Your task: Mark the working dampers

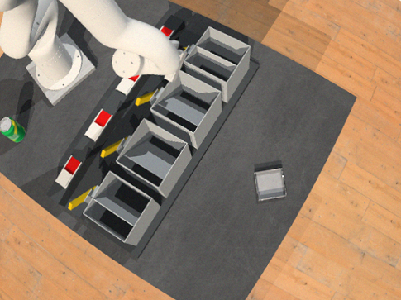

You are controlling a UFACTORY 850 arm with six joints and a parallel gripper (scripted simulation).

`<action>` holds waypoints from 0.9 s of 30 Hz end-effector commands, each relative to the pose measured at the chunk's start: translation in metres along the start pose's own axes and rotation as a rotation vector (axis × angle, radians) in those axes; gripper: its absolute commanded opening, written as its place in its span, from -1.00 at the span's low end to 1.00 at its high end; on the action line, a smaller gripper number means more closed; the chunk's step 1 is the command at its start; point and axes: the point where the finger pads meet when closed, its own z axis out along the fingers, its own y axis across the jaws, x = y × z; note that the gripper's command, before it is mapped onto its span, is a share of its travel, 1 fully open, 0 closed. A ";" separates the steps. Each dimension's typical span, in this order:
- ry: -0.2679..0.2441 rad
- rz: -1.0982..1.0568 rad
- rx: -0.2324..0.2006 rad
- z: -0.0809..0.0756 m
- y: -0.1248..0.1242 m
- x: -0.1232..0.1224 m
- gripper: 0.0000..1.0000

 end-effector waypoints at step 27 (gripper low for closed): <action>0.001 -0.001 0.022 0.000 0.002 0.000 -0.62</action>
